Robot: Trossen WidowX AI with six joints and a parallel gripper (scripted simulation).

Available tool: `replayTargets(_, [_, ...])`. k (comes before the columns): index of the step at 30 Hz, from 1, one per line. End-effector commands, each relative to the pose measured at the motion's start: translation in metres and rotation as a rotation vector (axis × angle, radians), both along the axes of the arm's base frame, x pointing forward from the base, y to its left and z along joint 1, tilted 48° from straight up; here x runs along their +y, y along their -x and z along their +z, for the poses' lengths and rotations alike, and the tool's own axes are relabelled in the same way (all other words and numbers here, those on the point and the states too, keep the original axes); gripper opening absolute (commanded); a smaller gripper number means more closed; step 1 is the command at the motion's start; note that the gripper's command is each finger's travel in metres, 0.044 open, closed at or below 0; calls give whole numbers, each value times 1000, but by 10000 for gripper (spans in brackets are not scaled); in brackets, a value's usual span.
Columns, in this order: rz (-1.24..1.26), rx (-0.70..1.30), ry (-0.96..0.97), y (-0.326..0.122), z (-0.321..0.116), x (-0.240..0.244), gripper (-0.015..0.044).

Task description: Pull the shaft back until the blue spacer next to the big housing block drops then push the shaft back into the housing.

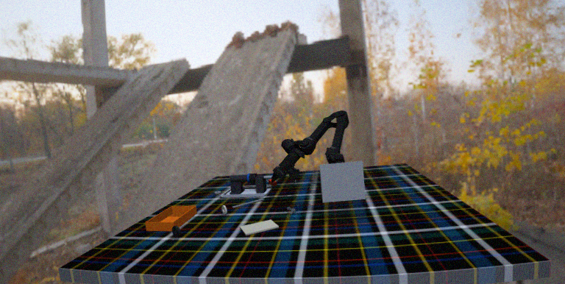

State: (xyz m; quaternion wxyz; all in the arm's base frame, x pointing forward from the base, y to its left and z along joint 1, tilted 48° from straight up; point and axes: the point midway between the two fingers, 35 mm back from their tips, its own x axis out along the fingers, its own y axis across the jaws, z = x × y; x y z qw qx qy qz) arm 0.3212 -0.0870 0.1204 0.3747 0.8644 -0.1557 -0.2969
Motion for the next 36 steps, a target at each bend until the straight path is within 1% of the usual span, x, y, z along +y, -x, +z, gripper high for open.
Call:
replayTargets(1, [0, 0, 4, 1, 1, 0, 0])
replayTargets(36, [0, 0, 4, 5, 0, 0, 0])
